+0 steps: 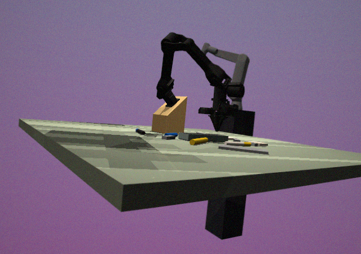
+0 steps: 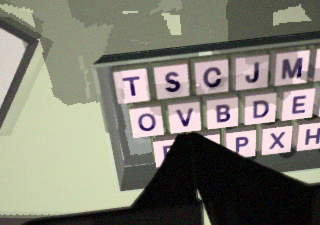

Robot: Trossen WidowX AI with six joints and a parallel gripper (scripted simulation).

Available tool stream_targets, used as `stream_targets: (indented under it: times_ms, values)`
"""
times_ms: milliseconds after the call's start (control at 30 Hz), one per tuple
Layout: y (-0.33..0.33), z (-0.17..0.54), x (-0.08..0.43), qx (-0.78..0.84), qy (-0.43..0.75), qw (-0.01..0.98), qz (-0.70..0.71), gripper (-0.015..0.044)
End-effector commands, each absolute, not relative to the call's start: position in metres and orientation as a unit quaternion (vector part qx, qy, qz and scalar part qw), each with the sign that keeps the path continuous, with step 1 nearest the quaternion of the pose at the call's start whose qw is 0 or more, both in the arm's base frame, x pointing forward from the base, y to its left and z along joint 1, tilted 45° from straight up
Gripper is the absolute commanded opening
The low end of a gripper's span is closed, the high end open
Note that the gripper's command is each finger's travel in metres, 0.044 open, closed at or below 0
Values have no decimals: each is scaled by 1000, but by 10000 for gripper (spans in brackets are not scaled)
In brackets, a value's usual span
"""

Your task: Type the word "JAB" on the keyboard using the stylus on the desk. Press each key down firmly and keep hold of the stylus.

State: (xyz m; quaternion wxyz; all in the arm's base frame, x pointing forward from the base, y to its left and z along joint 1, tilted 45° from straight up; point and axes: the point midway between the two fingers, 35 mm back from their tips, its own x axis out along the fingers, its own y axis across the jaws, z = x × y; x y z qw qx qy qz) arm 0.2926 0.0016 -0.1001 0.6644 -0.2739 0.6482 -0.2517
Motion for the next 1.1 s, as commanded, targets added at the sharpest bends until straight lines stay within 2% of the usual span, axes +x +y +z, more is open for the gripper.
stream_targets:
  times_ms: [0,133,300,767,933,1067]
  values:
    - [2,-101,294,-278,646,663,-255,0]
    - [-4,-94,295,-278,647,663,-255,0]
    - [-47,-53,295,-280,647,662,-256,0]
    - [-51,-49,296,-280,646,662,-256,0]
    - [-97,-4,297,-281,646,662,-257,0]
    - [-100,-2,297,-281,646,661,-257,0]
